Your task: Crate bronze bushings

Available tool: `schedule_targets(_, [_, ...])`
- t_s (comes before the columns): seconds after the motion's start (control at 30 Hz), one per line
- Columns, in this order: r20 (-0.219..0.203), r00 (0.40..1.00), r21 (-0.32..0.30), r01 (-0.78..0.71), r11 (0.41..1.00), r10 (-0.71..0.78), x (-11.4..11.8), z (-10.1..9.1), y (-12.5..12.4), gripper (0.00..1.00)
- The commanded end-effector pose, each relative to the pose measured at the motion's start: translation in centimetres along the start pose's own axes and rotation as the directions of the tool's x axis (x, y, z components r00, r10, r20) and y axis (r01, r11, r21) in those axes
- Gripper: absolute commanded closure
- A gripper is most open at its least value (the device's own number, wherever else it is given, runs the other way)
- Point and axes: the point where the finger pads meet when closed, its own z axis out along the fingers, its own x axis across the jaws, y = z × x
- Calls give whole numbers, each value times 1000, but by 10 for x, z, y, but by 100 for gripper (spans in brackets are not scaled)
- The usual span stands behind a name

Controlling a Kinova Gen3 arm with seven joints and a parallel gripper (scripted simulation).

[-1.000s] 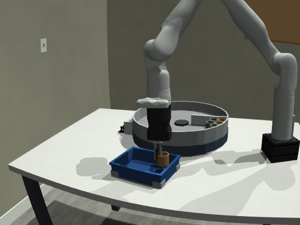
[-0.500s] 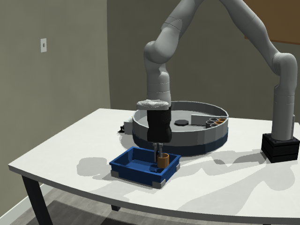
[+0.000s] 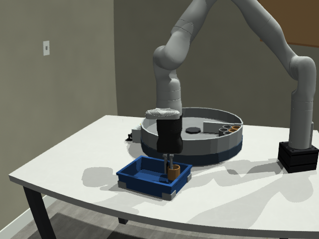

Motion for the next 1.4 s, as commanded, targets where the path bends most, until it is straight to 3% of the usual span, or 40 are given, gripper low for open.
schedule_targets(0.0, [0,1000,0,0,1000,0,0,4,0,100])
schedule_targets(1.03, [1,1000,0,0,1000,0,0,10,0,100])
schedule_targets(1.07, [1,1000,0,0,1000,0,0,10,0,53])
schedule_targets(1.37, [1,1000,0,0,1000,0,0,10,0,53])
